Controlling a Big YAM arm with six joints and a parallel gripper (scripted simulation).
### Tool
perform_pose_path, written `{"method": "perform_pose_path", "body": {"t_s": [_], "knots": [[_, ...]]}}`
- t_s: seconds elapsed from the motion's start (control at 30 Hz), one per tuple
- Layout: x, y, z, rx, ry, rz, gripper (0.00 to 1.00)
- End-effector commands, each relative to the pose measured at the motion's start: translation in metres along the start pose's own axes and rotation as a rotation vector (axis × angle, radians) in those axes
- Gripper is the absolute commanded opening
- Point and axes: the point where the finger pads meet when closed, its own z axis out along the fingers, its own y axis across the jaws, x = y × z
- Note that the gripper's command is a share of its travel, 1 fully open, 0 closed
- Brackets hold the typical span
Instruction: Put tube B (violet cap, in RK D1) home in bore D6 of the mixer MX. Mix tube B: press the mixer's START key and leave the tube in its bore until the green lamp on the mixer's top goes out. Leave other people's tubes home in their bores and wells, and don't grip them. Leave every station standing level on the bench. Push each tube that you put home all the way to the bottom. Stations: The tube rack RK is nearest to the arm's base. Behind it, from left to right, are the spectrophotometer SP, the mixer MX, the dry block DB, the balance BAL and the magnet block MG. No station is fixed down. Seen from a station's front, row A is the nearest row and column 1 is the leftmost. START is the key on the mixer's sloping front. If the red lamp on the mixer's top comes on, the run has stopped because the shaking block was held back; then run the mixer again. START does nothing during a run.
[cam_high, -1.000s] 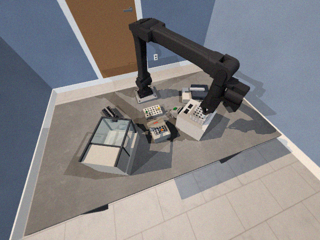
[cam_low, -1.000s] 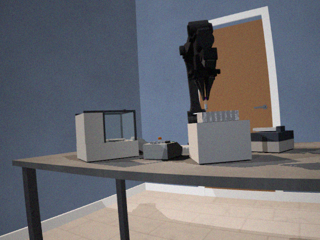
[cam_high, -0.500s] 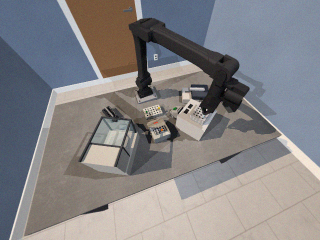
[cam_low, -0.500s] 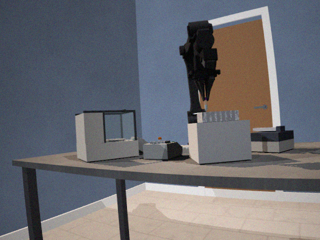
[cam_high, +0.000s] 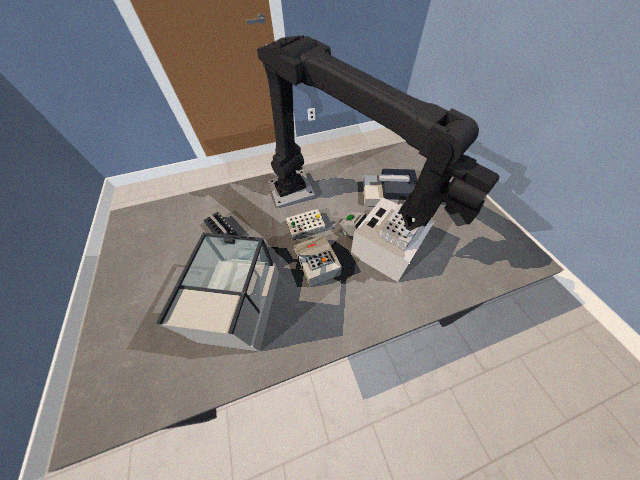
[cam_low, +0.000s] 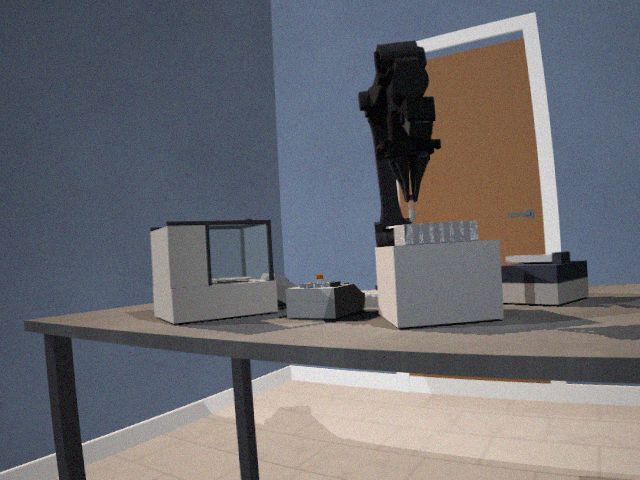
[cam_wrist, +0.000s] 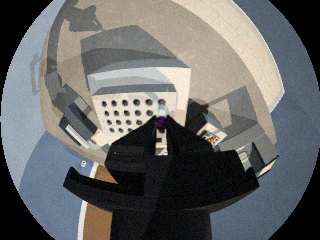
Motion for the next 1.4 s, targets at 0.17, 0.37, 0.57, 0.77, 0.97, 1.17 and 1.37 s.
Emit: {"method": "perform_pose_path", "body": {"t_s": [0.17, 0.37, 0.57, 0.77, 0.97, 1.17, 1.37], "knots": [[-0.014, 0.003, -0.035, 0.006, -0.086, 0.003, 0.09], [-0.018, 0.002, -0.036, 0.006, -0.091, 0.003, 0.09], [-0.019, 0.002, -0.034, 0.006, -0.087, 0.002, 0.09], [-0.019, 0.003, -0.031, 0.005, -0.079, 0.002, 0.09], [-0.020, 0.003, -0.027, 0.004, -0.072, 0.001, 0.09], [-0.008, 0.005, 0.010, -0.002, -0.007, -0.003, 0.09], [-0.007, 0.004, 0.008, -0.001, -0.013, -0.002, 0.09]]}}
